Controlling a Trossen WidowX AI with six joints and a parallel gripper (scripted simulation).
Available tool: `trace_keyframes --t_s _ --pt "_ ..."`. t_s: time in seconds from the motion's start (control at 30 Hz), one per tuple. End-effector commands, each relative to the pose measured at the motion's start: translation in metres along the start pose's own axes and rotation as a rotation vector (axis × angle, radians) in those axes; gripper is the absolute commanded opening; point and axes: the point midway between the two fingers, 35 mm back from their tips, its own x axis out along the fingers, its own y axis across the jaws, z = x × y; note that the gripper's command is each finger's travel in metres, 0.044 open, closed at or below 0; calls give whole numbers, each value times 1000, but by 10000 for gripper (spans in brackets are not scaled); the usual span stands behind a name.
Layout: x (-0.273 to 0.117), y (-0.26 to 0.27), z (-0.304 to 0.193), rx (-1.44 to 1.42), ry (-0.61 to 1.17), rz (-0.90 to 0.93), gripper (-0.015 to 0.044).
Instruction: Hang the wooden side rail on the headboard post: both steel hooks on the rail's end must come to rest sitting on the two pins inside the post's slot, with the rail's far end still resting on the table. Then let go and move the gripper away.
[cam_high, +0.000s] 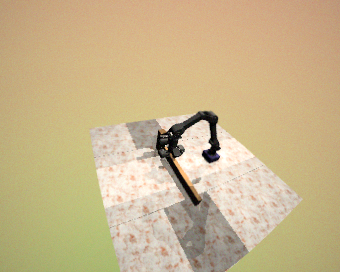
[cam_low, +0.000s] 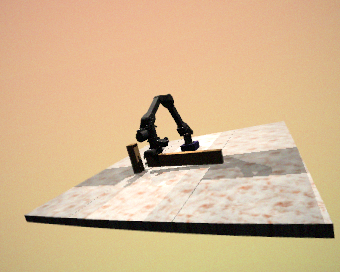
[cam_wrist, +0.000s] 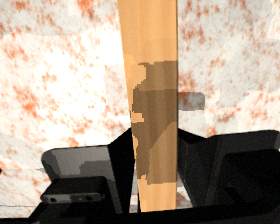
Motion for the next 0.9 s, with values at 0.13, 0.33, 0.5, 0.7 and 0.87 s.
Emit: trace_keyframes --t_s 0.13,0.33,0.5,0.7,0.87 --pt "-1 -1 -2 -3 3 -8 0" --pt "-1 0 -3 -3 3 -8 0" --pt "-1 0 -3 -3 3 -8 0" --pt "-2 0 -4 -3 3 -8 0" --pt "-2 -1 -4 -3 3 -8 0"
